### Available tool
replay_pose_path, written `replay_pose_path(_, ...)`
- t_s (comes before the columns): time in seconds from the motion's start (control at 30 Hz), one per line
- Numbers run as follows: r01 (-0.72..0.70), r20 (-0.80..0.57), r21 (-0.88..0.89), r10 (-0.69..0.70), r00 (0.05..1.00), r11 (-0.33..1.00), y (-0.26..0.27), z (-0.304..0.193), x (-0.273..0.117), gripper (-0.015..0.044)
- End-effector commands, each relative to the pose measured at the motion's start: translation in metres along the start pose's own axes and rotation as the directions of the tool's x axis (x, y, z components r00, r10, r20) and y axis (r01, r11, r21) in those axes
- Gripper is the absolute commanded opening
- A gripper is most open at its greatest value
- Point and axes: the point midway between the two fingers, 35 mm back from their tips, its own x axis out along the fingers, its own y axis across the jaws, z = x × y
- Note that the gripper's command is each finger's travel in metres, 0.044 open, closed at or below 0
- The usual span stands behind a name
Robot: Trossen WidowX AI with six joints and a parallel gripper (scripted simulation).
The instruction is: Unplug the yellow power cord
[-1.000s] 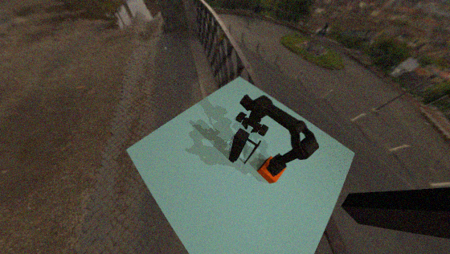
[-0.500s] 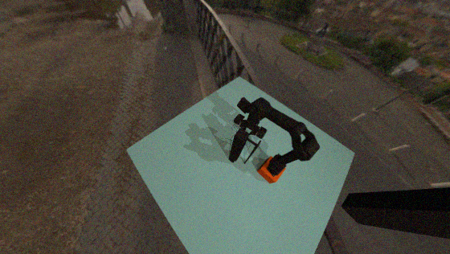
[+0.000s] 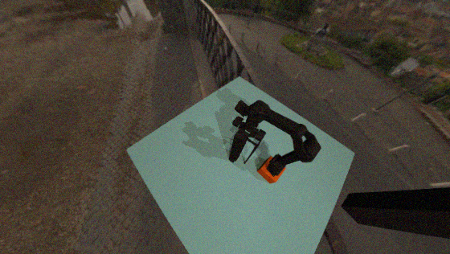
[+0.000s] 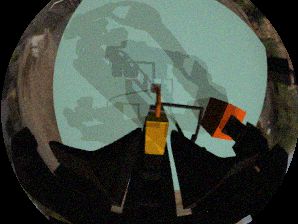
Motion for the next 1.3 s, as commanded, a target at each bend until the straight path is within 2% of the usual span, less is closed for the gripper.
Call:
replay_pose_path(0.0,0.001,0.006,0.005,-0.001,1.000,1.000,0.000,0.000,0.004,0.0160)
replay_pose_path(0.23,0.001,0.006,0.005,-0.001,1.000,1.000,0.000,0.000,0.011,0.0160)
replay_pose_path(0.37,0.001,0.000,0.000,-0.001,1.000,1.000,0.000,-0.001,0.009,0.0055)
replay_pose_path(0.63,0.001,0.000,0.000,-0.001,1.000,1.000,0.000,-0.001,0.009,0.0002)
replay_pose_path(1.27,0.001,0.004,0.001,-0.001,1.000,1.000,0.002,0.025,0.008,0.0000)
